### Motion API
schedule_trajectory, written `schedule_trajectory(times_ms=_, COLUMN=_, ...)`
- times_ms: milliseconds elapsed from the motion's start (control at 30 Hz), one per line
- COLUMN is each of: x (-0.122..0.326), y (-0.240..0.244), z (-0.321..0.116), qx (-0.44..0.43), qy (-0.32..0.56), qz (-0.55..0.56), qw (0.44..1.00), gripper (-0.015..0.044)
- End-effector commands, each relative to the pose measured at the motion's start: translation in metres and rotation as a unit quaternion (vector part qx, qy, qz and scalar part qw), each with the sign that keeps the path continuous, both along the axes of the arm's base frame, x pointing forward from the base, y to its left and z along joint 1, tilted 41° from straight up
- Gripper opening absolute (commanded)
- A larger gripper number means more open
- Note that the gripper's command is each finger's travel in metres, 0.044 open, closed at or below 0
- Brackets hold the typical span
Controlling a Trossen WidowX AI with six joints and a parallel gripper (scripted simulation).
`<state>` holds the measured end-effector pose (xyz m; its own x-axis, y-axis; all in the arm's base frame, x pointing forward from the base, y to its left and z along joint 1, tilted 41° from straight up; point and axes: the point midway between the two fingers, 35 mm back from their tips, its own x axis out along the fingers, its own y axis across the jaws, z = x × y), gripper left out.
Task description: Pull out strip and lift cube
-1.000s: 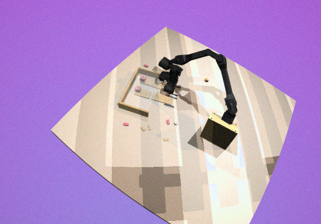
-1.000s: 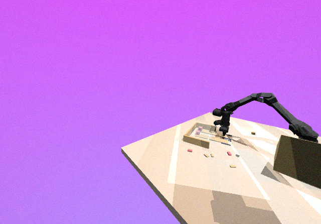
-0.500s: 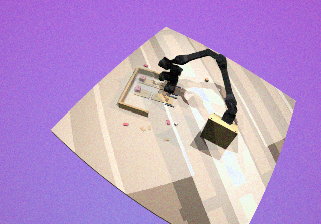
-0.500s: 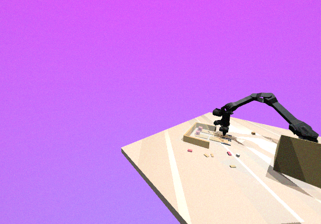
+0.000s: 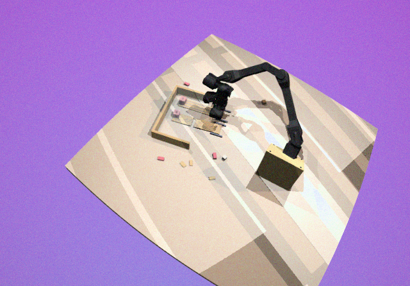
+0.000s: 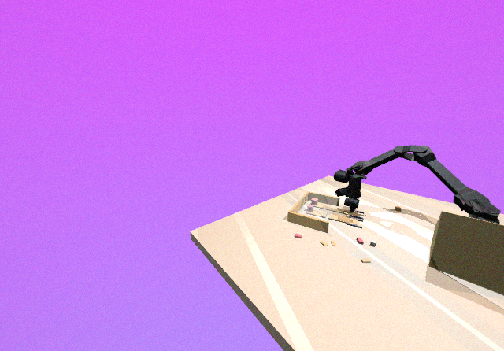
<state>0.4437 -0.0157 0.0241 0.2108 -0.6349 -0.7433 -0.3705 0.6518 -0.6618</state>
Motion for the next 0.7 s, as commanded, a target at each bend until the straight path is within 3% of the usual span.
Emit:
schedule_trajectory(times_ms=0, x=-0.001, y=-0.003, z=-0.003, qx=0.003, qy=0.001, qz=-0.002, qw=1.0, gripper=0.0)
schedule_trajectory(times_ms=667, x=-0.023, y=-0.014, z=0.0, qx=0.002, qy=0.002, qz=-0.002, qw=1.0, gripper=0.0)
